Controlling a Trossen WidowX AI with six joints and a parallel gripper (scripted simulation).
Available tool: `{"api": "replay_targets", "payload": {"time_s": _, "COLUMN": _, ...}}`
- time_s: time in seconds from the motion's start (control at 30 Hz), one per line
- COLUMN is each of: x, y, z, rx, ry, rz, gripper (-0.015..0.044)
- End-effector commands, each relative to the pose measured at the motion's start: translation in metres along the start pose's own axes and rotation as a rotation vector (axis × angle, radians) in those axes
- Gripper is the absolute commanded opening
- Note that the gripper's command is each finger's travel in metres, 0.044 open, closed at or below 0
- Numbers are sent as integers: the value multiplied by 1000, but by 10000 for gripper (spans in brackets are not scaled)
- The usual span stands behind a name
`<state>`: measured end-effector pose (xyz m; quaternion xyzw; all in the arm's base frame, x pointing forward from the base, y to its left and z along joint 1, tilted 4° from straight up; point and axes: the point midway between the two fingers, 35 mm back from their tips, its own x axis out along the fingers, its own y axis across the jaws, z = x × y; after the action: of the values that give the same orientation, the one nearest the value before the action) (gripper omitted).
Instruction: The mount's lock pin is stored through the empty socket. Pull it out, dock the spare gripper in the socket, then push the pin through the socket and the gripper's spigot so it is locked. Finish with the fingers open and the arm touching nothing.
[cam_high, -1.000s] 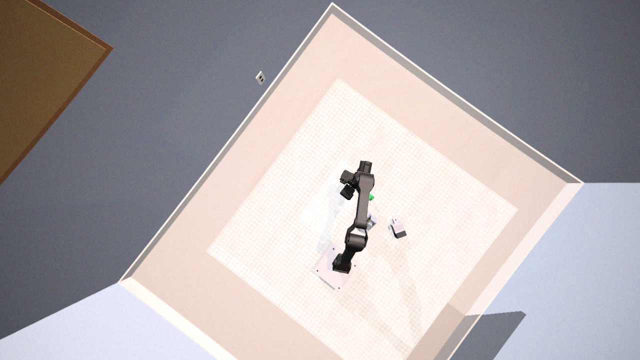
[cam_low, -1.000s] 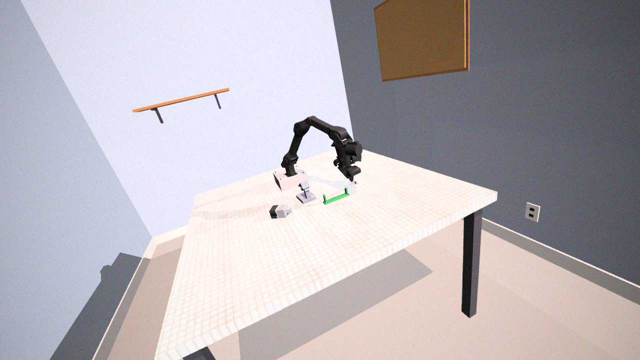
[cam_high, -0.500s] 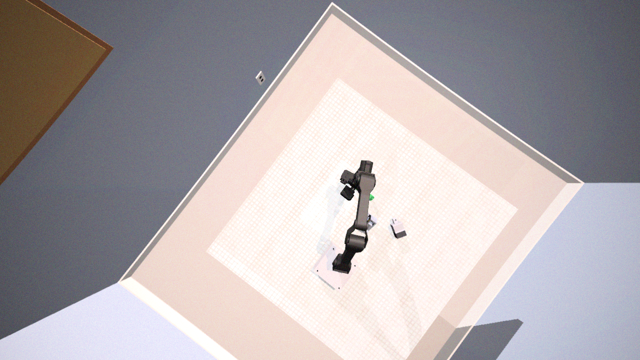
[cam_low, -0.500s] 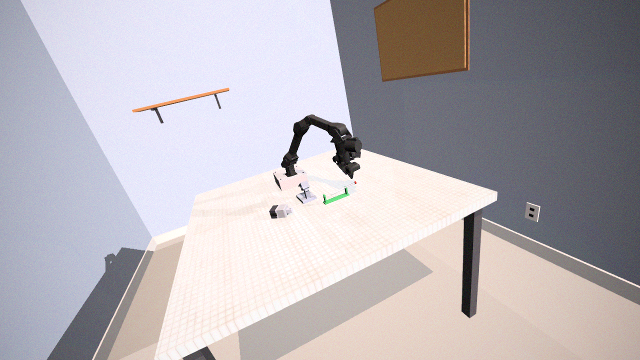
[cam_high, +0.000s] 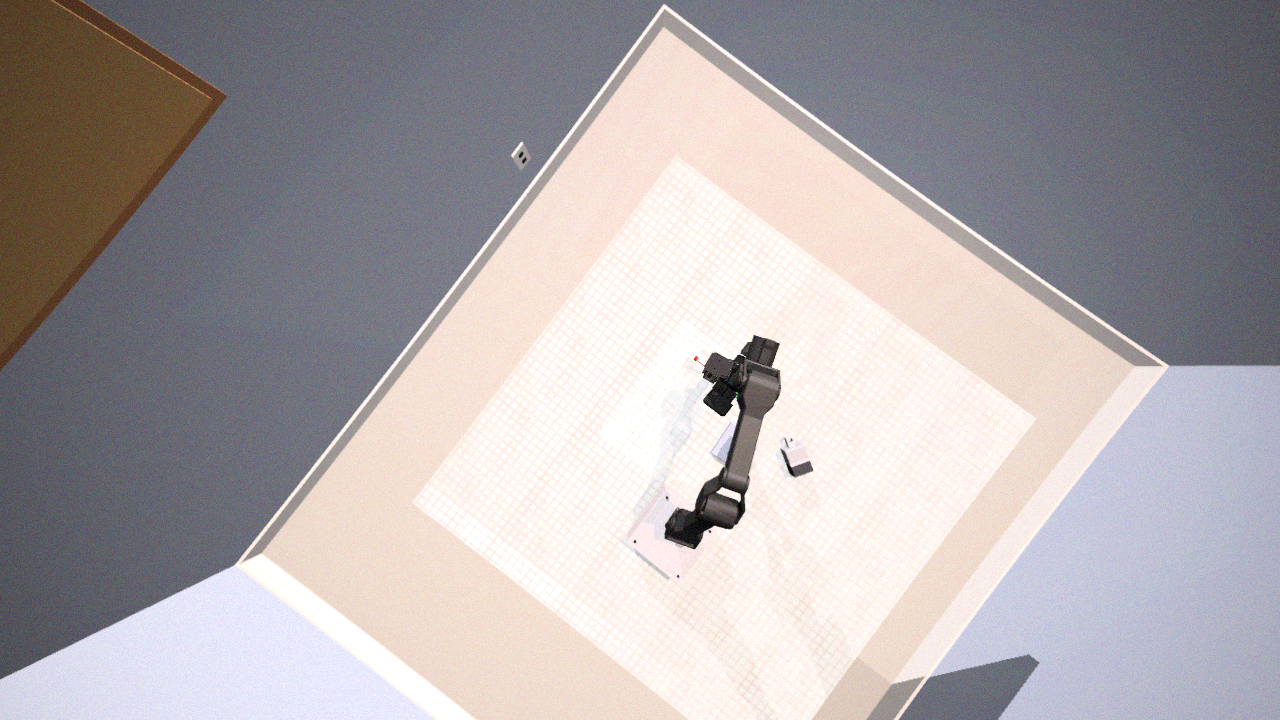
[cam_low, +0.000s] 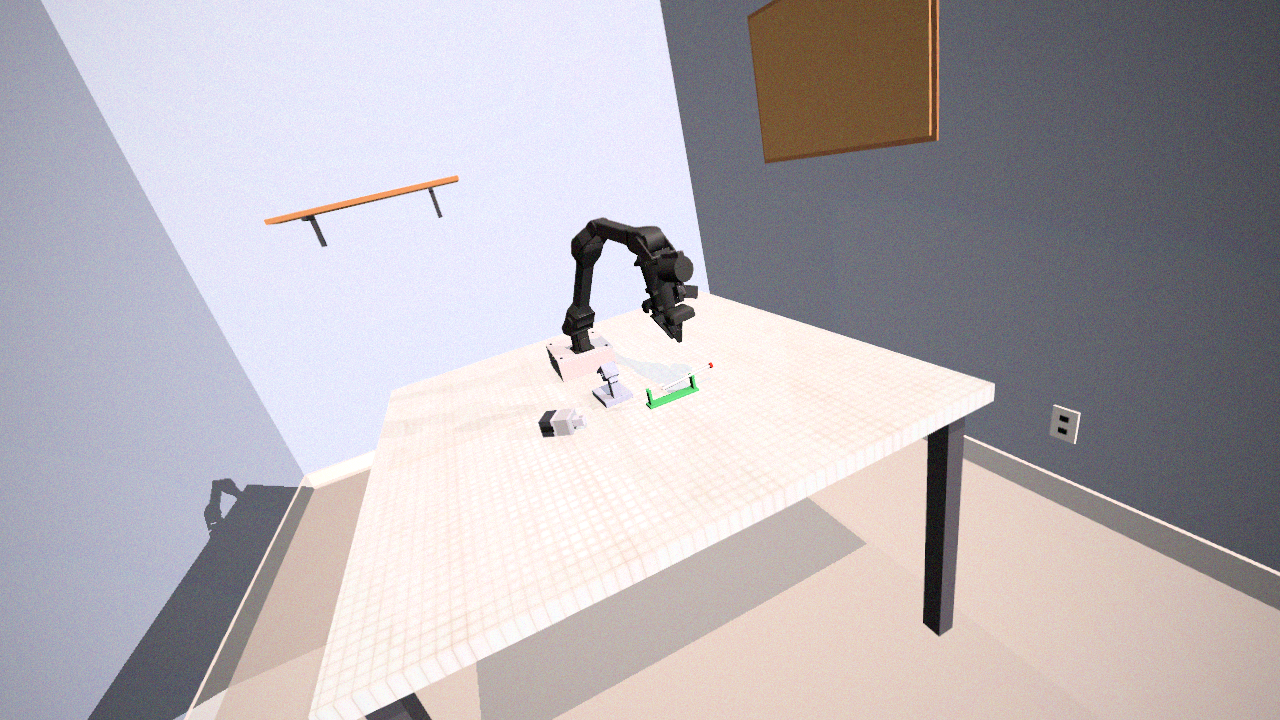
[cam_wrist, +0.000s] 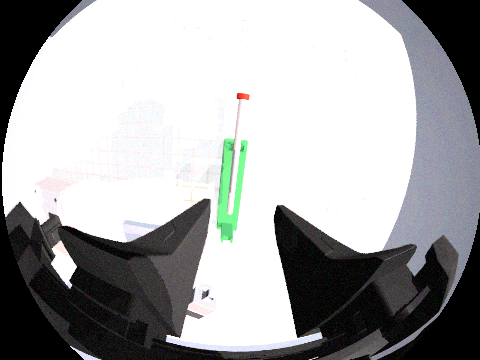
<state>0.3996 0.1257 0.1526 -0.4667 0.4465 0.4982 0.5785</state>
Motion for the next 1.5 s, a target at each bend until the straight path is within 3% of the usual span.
{"api": "replay_targets", "payload": {"time_s": 0.0, "x": 20, "y": 1, "z": -4, "rx": -8, "ry": 10, "rz": 8, "gripper": 180}}
{"api": "replay_targets", "payload": {"time_s": 0.17, "x": 65, "y": 3, "z": -10, "rx": -8, "ry": 10, "rz": 9, "gripper": 180}}
{"api": "replay_targets", "payload": {"time_s": 1.47, "x": 123, "y": 3, "z": -16, "rx": -8, "ry": 10, "rz": 9, "gripper": 180}}
